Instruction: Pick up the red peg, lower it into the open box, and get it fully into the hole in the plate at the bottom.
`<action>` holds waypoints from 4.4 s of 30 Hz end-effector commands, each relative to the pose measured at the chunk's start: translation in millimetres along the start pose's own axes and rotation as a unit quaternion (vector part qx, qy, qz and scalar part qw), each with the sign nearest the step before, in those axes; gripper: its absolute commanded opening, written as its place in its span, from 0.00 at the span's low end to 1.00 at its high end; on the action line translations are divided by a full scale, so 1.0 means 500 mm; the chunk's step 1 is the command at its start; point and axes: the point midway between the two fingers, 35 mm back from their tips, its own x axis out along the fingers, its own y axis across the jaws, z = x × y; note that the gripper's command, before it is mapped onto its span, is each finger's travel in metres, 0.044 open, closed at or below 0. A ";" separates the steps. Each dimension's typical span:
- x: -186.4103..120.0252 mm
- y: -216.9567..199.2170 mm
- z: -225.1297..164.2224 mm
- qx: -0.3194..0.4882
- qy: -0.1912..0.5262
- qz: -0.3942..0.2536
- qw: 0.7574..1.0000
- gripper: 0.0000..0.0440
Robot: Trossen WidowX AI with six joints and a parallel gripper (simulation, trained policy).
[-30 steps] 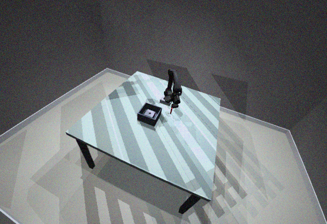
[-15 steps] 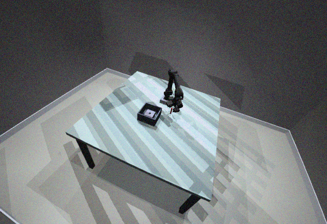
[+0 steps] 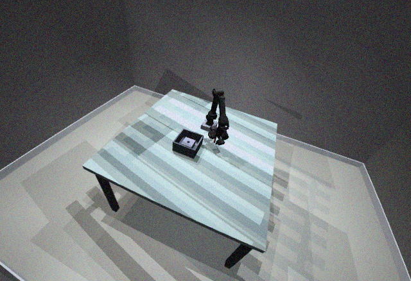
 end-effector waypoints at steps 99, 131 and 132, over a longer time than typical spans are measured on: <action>-0.082 -0.041 0.545 0.069 -0.041 0.082 0.993 0.76; -0.183 0.061 0.621 0.026 -0.041 0.179 0.983 1.00; -0.183 0.061 0.621 0.026 -0.041 0.179 0.983 1.00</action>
